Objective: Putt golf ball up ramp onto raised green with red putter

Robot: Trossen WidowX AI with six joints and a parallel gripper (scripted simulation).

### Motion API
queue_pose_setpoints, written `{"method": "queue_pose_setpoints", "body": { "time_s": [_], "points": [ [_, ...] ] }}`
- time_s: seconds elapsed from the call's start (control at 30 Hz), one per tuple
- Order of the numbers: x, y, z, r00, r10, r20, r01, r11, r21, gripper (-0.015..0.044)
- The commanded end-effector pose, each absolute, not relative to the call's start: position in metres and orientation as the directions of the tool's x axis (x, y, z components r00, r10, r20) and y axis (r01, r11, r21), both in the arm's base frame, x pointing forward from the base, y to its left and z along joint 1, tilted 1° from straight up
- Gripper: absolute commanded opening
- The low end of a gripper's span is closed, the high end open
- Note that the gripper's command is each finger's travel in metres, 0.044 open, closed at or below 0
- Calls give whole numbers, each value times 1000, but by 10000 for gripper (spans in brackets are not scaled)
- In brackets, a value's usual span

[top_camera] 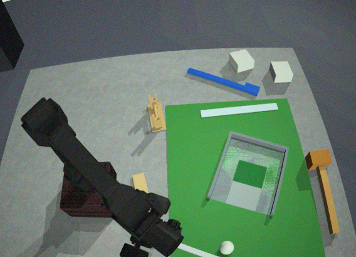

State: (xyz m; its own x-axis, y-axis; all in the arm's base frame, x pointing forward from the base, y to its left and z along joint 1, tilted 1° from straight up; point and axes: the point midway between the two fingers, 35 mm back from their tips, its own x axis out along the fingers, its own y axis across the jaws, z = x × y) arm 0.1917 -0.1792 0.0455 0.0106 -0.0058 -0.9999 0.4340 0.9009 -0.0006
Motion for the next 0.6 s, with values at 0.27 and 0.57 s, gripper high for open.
{"method": "queue_pose_setpoints", "body": {
  "time_s": [0.27, 0.57],
  "points": [
    [191, -179, 25, 7, -6, -1000, 438, 899, -3, 0],
    [191, -178, 23, 7, -3, -1000, 434, 901, 1, 0]
  ]
}}
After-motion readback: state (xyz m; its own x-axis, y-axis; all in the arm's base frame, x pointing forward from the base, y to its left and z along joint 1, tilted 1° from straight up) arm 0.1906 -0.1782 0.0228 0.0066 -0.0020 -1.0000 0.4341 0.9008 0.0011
